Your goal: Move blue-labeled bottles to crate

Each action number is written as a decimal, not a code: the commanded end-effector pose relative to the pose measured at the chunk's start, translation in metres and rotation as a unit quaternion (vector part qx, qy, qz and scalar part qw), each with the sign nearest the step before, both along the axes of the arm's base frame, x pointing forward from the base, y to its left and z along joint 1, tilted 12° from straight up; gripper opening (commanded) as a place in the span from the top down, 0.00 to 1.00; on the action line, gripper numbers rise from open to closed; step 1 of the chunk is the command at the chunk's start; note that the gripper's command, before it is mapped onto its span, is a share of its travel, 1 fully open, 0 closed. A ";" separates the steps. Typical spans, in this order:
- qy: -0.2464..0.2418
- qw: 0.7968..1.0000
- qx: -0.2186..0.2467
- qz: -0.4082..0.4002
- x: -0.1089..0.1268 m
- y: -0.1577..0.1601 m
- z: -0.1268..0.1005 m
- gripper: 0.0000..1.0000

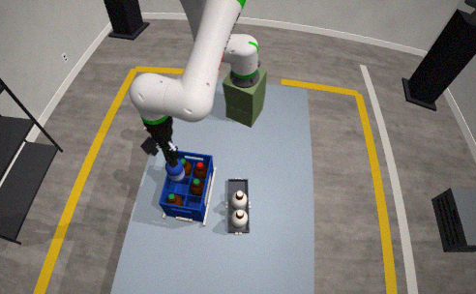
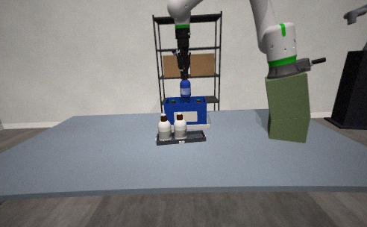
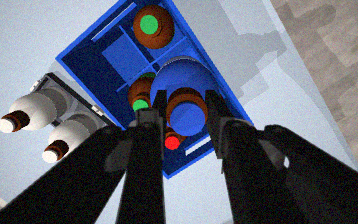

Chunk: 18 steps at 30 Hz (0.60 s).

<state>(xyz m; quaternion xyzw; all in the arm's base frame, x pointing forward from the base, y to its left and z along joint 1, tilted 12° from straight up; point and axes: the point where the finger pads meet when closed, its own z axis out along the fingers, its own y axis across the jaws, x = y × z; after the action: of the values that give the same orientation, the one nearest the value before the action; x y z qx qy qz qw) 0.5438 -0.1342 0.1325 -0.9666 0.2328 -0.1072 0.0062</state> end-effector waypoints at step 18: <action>-0.001 1.000 0.000 0.000 0.002 -0.003 0.002 0.90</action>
<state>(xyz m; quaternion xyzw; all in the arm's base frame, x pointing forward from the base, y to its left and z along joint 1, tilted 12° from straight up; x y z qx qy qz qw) 0.5450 -0.1372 0.1329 -0.9666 0.2328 -0.1071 0.0062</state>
